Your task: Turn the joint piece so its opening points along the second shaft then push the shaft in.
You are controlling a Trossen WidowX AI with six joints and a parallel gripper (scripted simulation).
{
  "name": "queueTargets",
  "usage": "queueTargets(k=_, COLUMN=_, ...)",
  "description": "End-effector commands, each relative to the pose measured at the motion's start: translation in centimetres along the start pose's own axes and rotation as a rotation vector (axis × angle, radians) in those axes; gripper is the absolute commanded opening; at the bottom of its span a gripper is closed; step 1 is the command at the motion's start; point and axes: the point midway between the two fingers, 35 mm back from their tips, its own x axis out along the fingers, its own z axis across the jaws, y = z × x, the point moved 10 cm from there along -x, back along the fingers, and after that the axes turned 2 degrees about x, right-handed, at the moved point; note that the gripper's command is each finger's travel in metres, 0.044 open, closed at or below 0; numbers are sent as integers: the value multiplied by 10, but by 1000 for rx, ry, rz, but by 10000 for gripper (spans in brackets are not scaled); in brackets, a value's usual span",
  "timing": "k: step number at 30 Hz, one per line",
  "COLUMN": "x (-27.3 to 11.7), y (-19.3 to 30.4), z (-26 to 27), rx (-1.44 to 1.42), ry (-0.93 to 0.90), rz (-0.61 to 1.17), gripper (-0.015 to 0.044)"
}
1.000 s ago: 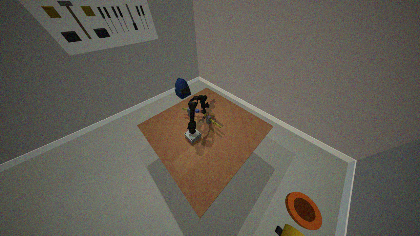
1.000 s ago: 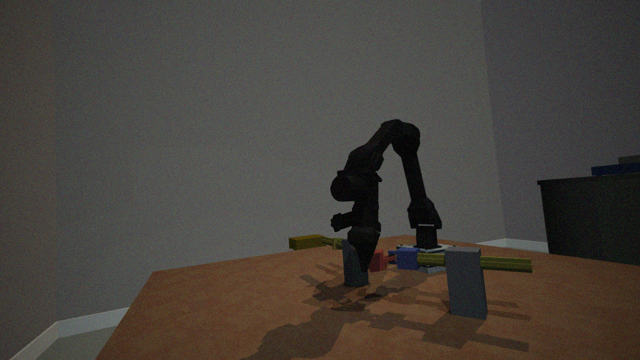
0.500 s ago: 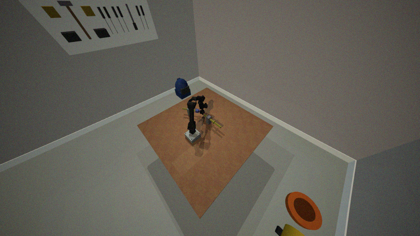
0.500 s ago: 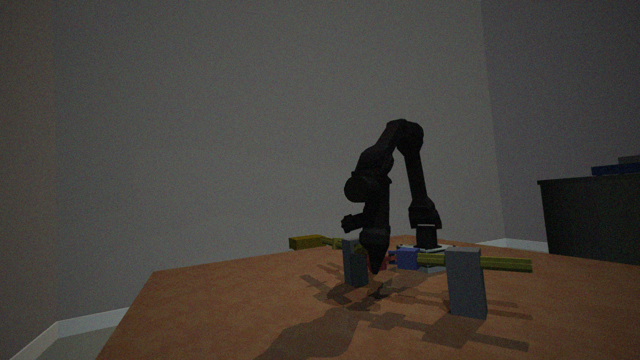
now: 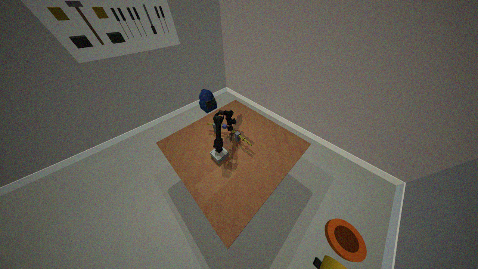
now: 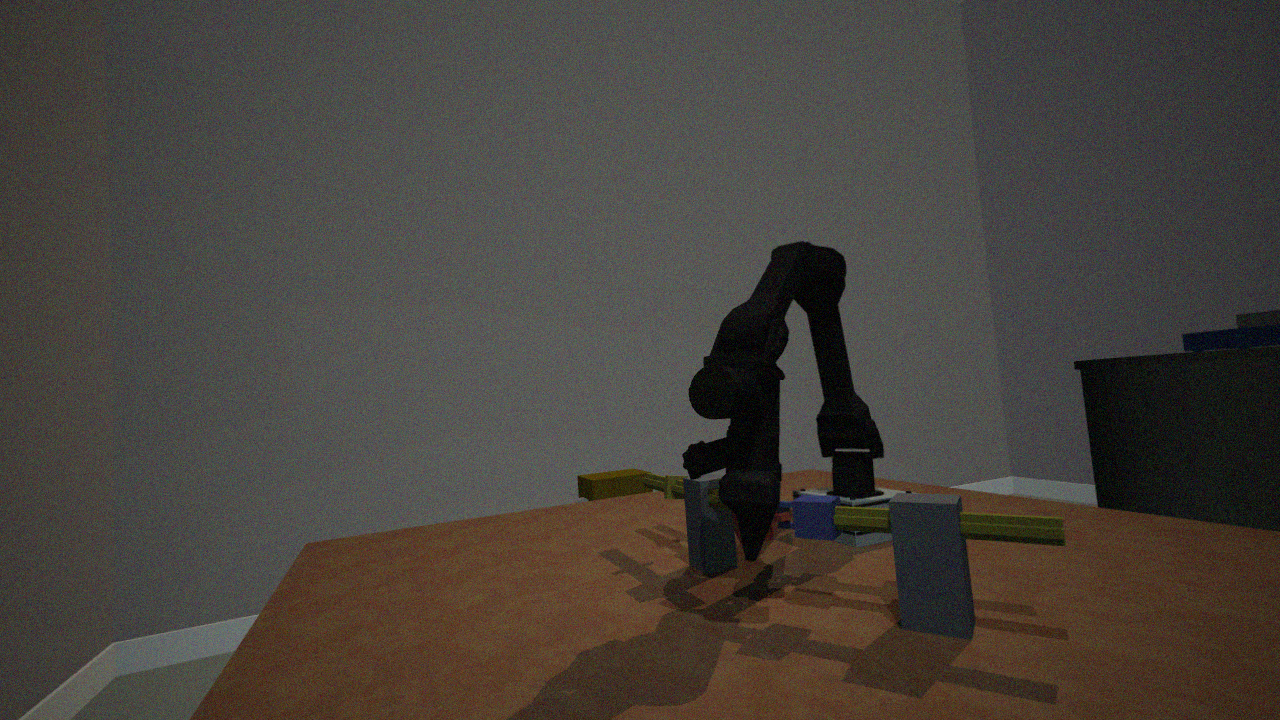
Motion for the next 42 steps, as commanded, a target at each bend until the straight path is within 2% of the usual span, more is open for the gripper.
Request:
queueTargets(k=1, x=4, y=0, z=0, rx=3, ry=10, rz=2, gripper=309)
queueTargets(k=6, x=4, y=0, z=0, rx=3, ry=10, rz=2, gripper=182)
queueTargets(k=42, x=4, y=0, z=0, rx=3, ry=10, rz=2, gripper=182)
